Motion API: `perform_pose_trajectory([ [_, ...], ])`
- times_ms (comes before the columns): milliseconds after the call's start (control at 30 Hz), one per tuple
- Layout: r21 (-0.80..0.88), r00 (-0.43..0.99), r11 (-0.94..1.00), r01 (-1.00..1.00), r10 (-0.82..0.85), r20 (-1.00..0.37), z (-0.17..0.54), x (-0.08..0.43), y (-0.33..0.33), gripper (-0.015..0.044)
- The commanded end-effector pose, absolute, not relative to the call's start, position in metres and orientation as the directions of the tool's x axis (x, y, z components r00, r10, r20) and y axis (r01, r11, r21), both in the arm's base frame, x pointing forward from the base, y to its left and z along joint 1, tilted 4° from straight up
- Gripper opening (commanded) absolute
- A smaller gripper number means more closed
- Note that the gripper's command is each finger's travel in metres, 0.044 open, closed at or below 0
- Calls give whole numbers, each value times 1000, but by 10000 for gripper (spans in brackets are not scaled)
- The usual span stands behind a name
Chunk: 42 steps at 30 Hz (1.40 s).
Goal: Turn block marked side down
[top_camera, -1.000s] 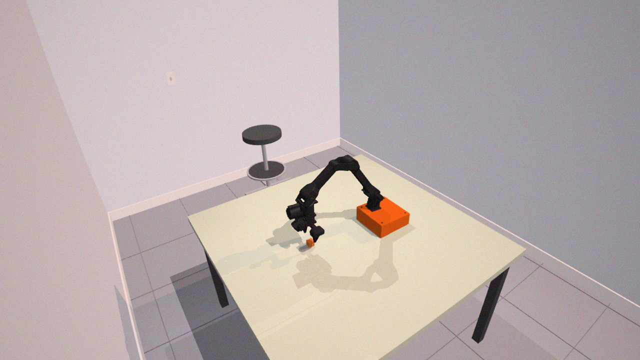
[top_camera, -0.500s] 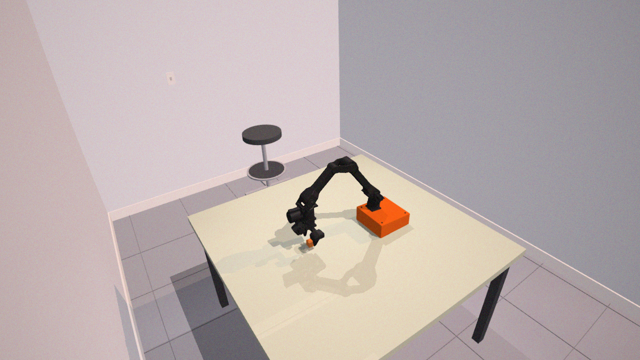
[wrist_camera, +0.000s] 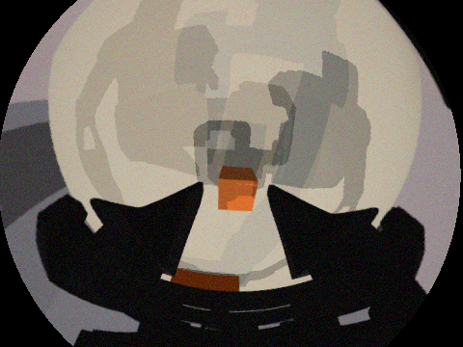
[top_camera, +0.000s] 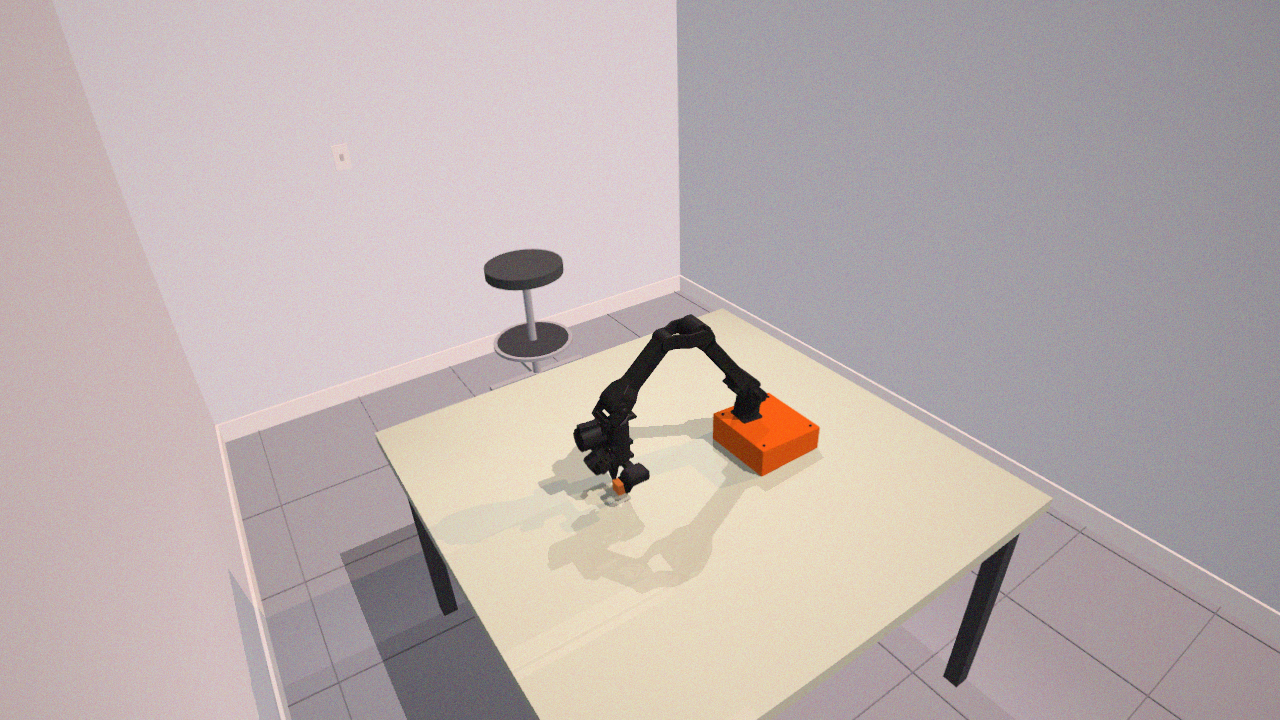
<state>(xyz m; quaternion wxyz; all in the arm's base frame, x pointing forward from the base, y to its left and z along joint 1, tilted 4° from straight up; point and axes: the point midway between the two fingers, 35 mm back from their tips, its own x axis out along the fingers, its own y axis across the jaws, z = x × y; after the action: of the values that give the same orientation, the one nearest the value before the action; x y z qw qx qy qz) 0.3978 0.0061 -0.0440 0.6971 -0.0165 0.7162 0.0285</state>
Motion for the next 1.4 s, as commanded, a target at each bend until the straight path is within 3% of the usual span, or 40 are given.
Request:
perform_pose_trajectory([
  [0,15,-31,998,-66,13,-999,-46,397,6,204],
  [100,15,-31,998,-66,13,-999,-46,397,6,125],
  [633,15,-31,998,-66,13,-999,-45,397,6,0],
  [1000,15,-28,998,-66,13,-1000,-16,398,5,0],
  [1367,16,120,998,-63,24,-992,-25,402,5,0],
])
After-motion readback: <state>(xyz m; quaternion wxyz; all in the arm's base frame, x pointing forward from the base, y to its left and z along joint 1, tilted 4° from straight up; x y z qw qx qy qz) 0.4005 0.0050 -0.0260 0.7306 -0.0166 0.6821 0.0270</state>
